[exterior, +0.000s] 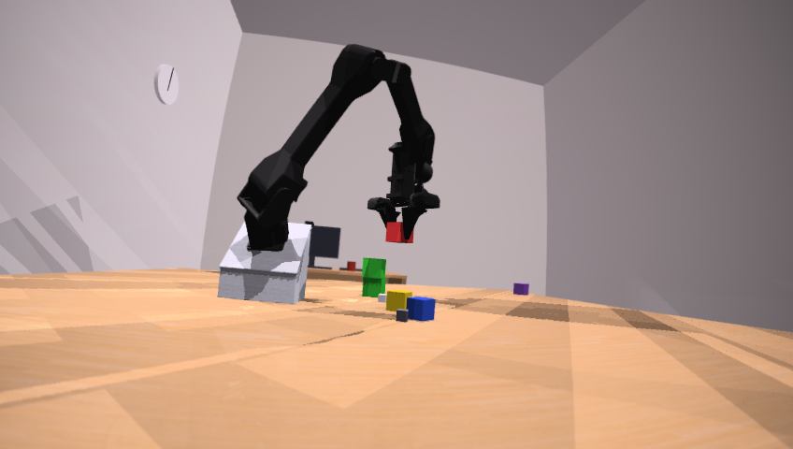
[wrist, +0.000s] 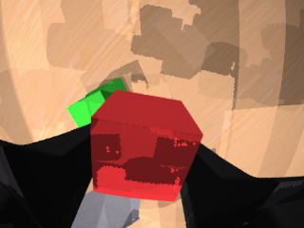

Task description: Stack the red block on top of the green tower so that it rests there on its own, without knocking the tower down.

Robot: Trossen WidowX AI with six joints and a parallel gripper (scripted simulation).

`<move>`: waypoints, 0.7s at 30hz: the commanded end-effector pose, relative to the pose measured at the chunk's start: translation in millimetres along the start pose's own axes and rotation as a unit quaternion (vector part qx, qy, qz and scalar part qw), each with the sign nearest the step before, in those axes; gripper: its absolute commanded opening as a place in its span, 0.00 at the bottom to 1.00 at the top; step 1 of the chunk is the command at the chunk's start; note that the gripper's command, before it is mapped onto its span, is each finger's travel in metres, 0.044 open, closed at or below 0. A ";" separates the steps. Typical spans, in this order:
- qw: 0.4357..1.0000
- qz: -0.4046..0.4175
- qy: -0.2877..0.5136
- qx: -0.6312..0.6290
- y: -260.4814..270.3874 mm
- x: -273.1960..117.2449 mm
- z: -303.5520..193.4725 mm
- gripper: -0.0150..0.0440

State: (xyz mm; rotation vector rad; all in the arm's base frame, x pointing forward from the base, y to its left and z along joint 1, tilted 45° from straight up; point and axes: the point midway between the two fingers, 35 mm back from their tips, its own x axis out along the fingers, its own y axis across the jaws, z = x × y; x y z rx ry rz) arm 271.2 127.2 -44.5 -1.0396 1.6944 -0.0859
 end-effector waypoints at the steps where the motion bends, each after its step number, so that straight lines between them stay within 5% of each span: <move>1: 1.000 -0.002 0.007 0.002 22.0 5.6 -8.3 0.25; 21: 1.000 -0.010 0.014 0.006 53.9 41.0 -24.0 0.25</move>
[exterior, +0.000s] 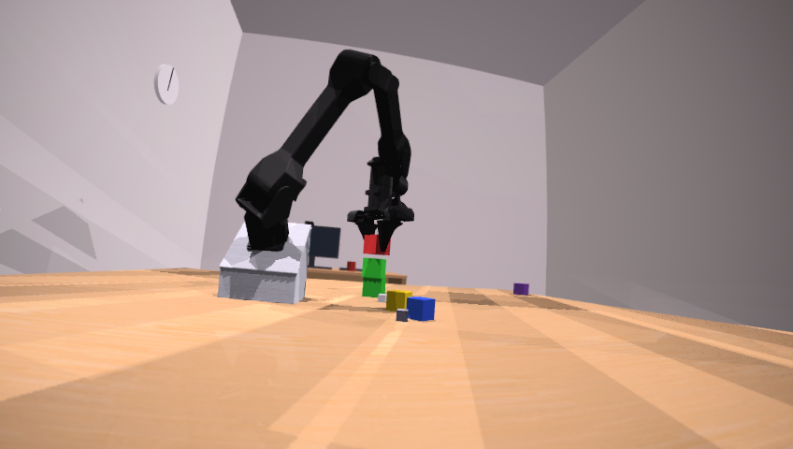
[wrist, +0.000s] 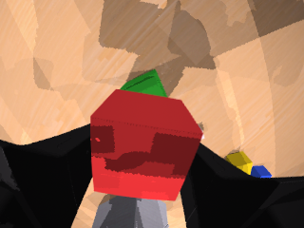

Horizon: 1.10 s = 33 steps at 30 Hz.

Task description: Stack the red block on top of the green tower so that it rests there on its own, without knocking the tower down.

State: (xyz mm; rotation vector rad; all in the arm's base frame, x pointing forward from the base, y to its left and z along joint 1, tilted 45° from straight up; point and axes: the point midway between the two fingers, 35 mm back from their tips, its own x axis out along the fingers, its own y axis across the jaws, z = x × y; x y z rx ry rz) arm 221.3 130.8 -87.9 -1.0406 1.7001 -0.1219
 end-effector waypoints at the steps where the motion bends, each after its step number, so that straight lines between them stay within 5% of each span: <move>1: 1.000 -0.003 0.005 -0.004 -0.4 10.4 -2.5 0.25; 31: 1.000 -0.003 0.005 -0.004 -0.3 8.9 -2.3 0.25; 33: 1.000 -0.001 0.005 -0.002 0.0 10.6 -2.6 0.34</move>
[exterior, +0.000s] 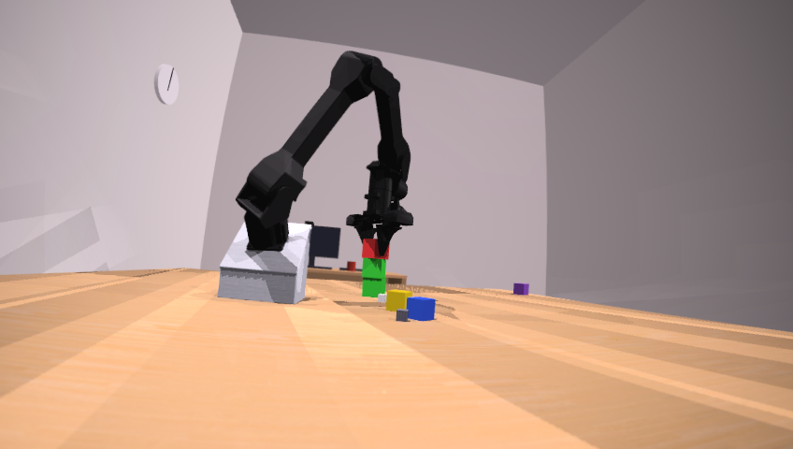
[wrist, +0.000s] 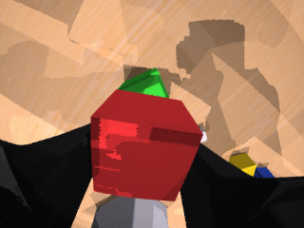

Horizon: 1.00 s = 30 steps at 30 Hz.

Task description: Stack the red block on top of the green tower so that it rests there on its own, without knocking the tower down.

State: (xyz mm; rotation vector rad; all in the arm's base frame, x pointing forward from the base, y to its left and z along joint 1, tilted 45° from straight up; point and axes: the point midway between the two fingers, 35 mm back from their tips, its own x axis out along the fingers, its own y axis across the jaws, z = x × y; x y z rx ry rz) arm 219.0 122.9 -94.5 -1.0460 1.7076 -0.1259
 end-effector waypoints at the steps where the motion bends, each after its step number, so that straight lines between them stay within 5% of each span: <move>1: 1.000 0.000 0.001 0.000 -0.1 0.3 -0.3 0.39; 15: 1.000 0.000 0.001 0.000 -0.1 0.3 -0.3 1.00; 30: 1.000 0.000 0.001 0.000 -0.1 0.3 -0.3 1.00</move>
